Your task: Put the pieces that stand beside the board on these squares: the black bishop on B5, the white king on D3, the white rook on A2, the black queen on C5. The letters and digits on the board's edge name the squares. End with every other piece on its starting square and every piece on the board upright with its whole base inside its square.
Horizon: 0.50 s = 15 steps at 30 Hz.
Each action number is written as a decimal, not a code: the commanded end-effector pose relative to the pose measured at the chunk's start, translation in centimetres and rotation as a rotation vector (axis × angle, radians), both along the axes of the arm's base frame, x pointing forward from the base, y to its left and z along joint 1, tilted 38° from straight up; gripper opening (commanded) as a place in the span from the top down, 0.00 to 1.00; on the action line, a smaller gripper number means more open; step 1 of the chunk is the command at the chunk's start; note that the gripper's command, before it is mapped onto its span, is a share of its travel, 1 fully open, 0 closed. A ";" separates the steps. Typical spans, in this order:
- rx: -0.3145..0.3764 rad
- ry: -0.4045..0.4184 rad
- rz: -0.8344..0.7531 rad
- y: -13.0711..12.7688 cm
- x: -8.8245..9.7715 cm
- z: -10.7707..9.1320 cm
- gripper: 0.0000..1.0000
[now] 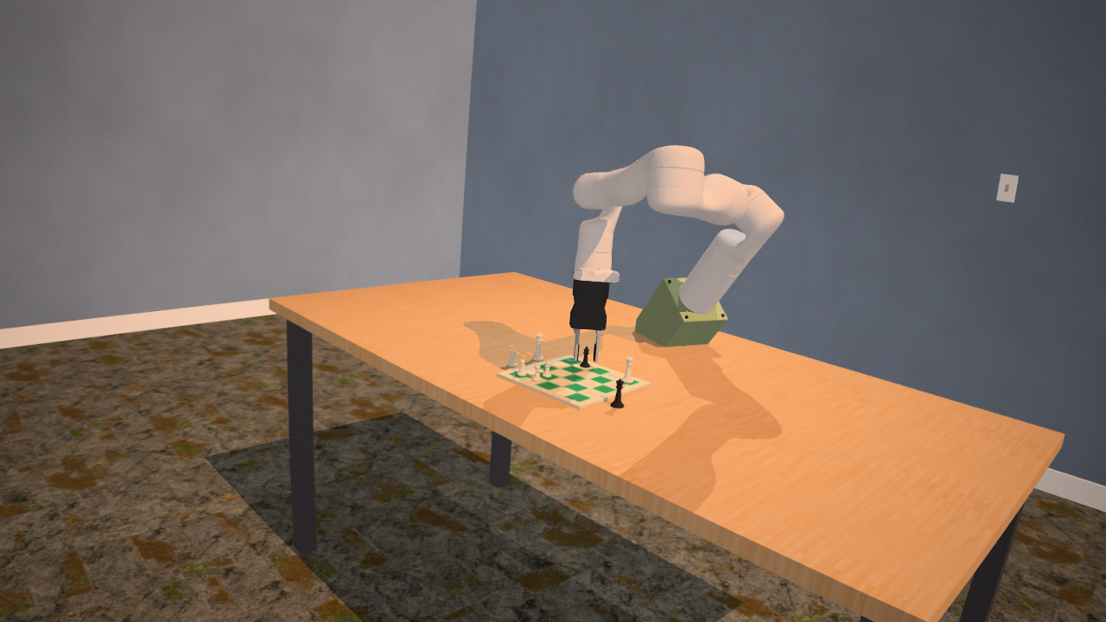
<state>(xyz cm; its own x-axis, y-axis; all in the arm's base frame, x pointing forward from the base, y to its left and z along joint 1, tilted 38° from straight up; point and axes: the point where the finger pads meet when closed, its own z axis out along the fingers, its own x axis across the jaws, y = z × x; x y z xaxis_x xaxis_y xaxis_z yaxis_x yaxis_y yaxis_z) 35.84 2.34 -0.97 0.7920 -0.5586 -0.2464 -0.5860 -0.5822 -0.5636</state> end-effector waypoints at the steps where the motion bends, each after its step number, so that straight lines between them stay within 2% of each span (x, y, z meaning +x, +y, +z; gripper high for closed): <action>1: -0.001 -0.001 -0.001 -0.1 0.0 0.0 0.27; 9: -0.001 -0.001 -0.001 -0.4 -0.1 0.4 0.27; 15: -0.001 -0.001 -0.001 -1.7 -0.4 2.2 0.27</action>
<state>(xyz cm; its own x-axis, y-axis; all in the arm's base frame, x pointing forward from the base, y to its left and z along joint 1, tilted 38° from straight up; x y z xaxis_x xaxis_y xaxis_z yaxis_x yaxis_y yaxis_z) 35.03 1.42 0.34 0.7928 -0.5517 -0.2589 -0.5892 -0.5851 -0.5572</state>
